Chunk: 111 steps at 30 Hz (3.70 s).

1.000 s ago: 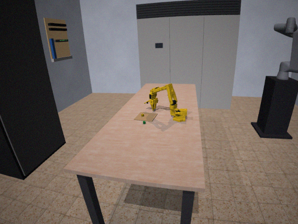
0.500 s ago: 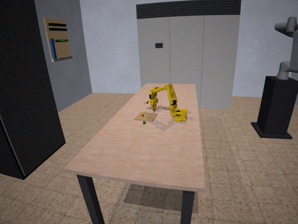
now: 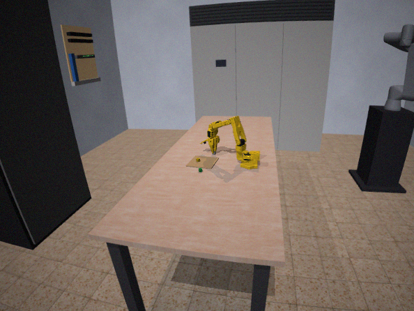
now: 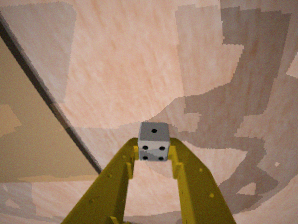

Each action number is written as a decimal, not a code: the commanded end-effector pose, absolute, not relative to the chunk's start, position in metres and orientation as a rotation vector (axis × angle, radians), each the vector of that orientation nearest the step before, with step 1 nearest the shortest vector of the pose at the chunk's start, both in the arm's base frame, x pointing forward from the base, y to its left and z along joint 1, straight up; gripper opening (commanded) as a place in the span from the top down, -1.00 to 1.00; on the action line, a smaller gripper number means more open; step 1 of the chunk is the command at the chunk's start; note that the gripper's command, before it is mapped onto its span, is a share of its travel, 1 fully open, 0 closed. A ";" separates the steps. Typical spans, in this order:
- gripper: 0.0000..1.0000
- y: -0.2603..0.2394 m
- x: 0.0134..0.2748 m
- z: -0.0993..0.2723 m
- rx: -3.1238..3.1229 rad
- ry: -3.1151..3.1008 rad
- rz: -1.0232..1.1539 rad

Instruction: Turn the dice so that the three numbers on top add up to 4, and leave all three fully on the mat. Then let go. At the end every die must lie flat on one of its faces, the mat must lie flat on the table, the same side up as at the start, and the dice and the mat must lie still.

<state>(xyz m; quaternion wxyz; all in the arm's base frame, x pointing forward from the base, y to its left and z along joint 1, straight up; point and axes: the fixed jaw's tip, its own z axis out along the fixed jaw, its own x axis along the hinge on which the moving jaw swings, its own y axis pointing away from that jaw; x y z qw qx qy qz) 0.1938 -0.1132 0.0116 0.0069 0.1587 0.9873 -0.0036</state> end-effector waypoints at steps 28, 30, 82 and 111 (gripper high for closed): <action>1.00 -0.116 0.197 0.068 0.482 3.049 -0.036; 1.00 -0.116 0.197 0.068 0.482 3.049 -0.036; 1.00 -0.147 0.180 0.070 0.770 2.381 -0.347; 1.00 -0.159 0.173 0.069 0.816 2.120 -0.441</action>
